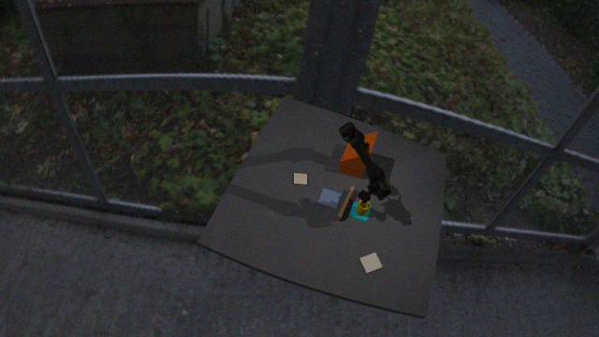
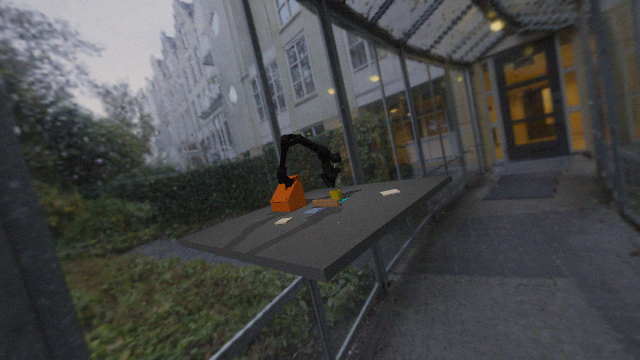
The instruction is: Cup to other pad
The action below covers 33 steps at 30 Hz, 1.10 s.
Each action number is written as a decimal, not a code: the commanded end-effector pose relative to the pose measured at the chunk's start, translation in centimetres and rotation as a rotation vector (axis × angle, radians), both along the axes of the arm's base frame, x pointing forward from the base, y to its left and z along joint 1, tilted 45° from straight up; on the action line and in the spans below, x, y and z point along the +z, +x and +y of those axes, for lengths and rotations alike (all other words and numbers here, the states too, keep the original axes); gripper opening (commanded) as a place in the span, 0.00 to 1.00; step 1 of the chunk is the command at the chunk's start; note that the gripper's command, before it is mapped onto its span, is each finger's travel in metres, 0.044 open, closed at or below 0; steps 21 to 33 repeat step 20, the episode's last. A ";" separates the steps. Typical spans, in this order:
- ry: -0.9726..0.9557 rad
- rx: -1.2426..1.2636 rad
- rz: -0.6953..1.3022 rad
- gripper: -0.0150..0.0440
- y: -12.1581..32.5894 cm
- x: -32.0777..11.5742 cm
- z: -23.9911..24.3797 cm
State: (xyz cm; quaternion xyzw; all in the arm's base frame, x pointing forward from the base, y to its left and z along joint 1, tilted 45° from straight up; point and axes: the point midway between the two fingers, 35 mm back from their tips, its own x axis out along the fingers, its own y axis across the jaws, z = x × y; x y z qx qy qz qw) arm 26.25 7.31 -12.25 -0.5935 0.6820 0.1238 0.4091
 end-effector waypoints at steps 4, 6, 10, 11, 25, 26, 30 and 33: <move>0.015 -0.001 -0.015 1.00 0.0 2.6 2.7; 0.015 -0.002 -0.016 1.00 -0.3 3.5 3.6; 0.016 -0.002 -0.017 1.00 -0.4 4.1 4.2; 0.016 -0.002 -0.017 1.00 -0.4 4.1 4.2; 0.014 0.007 -0.015 1.00 -0.4 3.7 4.0; 0.014 0.007 -0.015 1.00 -0.4 3.7 4.0; 0.014 0.007 -0.015 1.00 -0.4 3.7 4.0; 0.014 0.007 -0.015 1.00 -0.4 3.7 4.0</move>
